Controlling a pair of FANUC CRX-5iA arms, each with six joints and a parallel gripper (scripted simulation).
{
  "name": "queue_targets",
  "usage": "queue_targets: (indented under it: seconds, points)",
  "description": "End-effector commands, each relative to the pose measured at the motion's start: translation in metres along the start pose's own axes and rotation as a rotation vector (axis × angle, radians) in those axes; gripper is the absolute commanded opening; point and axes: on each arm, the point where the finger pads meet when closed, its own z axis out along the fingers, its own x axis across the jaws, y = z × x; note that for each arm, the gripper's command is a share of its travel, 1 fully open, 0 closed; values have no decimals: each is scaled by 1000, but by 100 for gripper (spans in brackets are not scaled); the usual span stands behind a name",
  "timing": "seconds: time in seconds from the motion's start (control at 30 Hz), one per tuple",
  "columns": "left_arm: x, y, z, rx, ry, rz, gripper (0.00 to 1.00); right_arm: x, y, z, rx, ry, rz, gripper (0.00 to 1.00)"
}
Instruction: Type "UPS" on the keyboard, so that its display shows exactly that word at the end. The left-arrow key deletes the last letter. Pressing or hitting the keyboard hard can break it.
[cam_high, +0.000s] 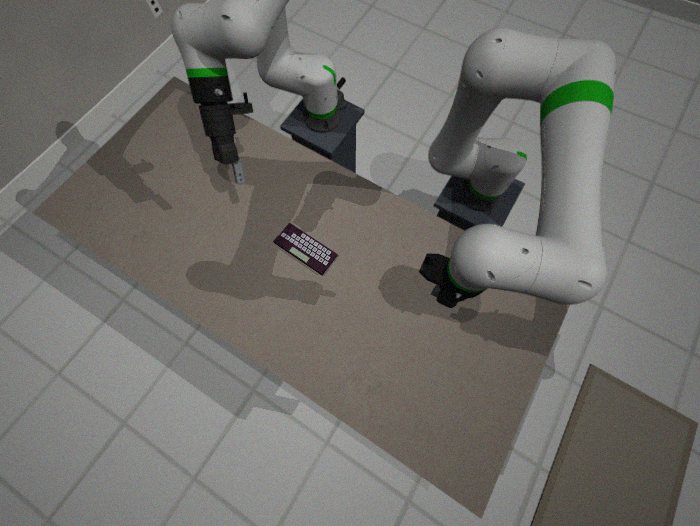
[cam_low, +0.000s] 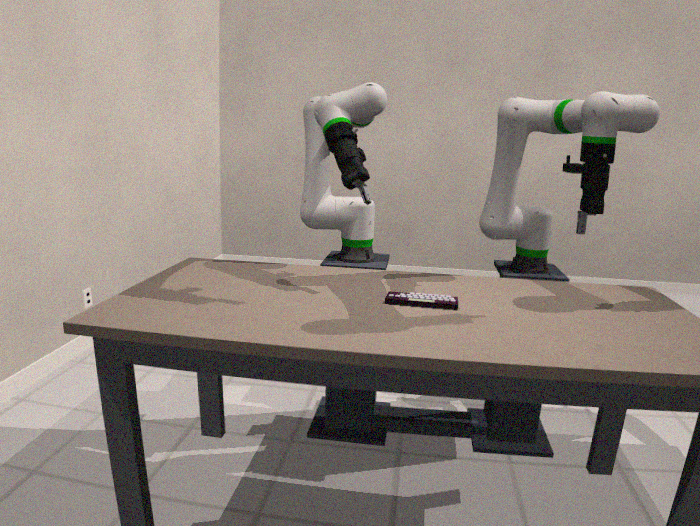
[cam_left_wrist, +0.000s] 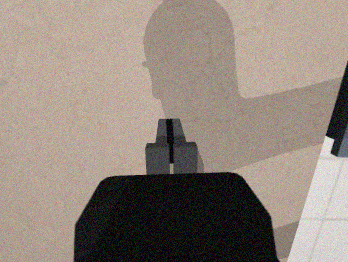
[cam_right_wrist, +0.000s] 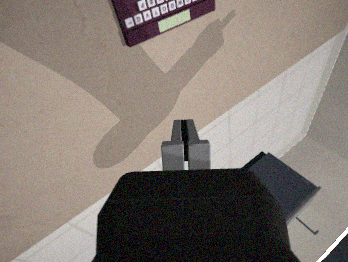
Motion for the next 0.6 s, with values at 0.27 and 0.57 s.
queue_targets:
  seconds: [0.27, 0.57]
  points:
    - [0, 0, -1, 0, -2, 0, 17, 1, 1, -1, -2, 1, -1, 17]
    - [0, 0, -1, 0, -2, 1, 0, 1, 1, -1, -2, 1, -1, 100]
